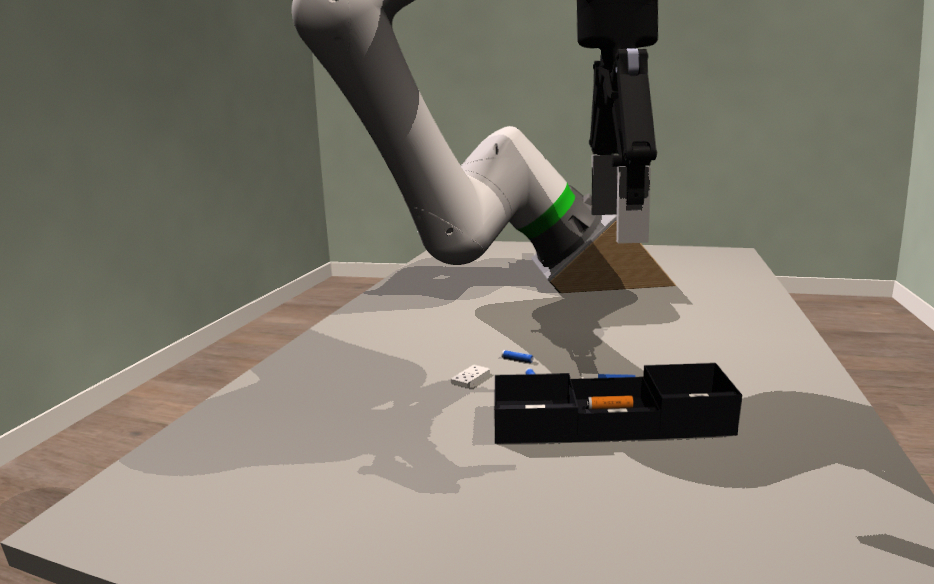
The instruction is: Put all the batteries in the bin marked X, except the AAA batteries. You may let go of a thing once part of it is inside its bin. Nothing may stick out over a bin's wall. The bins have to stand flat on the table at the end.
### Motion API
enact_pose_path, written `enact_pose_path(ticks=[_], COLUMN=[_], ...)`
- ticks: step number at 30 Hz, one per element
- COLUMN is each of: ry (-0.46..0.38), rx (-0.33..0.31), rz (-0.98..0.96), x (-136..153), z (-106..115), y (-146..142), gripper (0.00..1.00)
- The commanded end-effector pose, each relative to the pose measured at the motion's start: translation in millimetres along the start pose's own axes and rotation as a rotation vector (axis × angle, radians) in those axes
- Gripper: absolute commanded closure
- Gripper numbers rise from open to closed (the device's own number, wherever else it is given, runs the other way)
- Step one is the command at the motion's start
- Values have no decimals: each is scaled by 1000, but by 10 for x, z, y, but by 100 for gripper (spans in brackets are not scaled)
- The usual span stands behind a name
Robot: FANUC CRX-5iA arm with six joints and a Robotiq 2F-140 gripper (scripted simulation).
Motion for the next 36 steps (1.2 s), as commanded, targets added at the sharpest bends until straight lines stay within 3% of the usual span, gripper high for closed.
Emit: enact_pose_path(ticks=[1, 36], ry=[0, 0], rx=[0, 0], rz=[0, 0], x=[-1, -1], z=[3, 3], y=[1, 1], gripper=[0, 0])
Point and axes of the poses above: the point where the finger pads meet when closed, its own z axis back along the fingers, its own y axis across the jaws, x = y × z, the point moved 10 cm from there along z, back along the fingers, and after that the axes turned 8 degrees about z, right-handed, at the moved point
